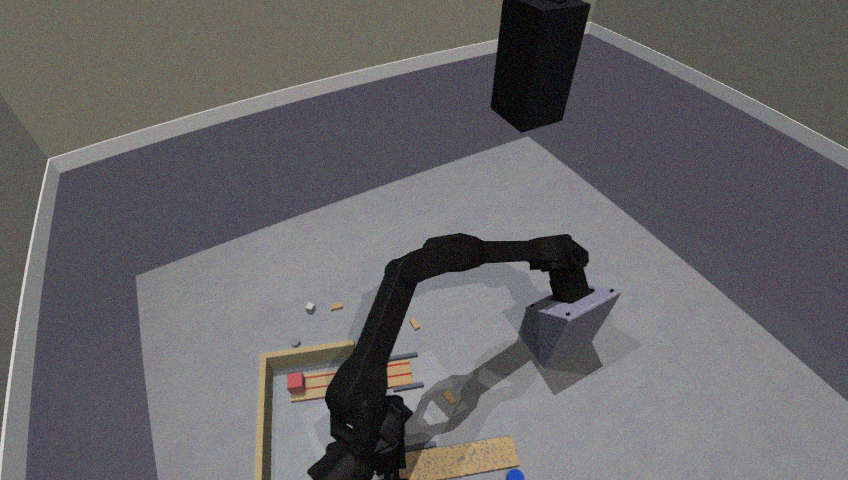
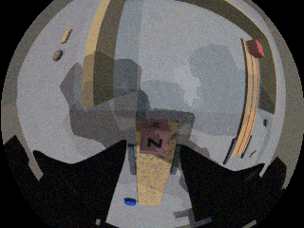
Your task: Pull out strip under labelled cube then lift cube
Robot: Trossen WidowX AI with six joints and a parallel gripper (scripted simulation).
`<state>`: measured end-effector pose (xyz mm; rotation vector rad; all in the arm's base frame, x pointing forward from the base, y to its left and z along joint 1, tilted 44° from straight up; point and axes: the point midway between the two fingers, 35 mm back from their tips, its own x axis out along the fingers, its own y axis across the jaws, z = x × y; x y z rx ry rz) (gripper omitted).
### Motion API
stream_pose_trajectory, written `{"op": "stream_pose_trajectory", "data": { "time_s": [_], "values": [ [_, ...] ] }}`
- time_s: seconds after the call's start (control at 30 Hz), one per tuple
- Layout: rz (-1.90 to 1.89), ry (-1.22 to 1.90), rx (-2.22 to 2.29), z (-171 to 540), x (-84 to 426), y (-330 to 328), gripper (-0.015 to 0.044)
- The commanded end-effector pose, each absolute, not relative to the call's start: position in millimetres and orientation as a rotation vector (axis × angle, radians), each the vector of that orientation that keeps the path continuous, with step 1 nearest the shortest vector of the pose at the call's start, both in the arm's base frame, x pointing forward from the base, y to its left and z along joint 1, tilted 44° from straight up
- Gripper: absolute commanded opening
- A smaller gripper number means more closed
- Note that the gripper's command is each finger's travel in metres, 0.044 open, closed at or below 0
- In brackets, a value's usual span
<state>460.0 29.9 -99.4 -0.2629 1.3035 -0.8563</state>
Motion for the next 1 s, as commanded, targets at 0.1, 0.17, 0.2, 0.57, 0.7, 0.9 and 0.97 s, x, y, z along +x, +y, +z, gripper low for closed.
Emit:
{"op": "stream_pose_trajectory", "data": {
  "time_s": [0.1,0.17,0.2,0.57,0.7,0.9,0.97],
  "values": [
    [-0.859,1.308,-0.275,-111.3,458.6,18.9,0.0250],
    [-0.859,1.308,-0.275,-113.6,458.6,16.6,0.0250],
    [-0.859,1.308,-0.275,-114.8,458.5,15.5,0.0250],
    [-0.860,1.308,-0.276,-125.7,457.9,4.6,0.0250],
    [-0.860,1.308,-0.276,-125.7,457.9,4.6,0.0250],
    [-0.860,1.307,-0.266,-123.6,458.5,6.5,0.0132],
    [-0.860,1.307,-0.266,-123.6,458.5,6.5,0.0118]
  ]
}}
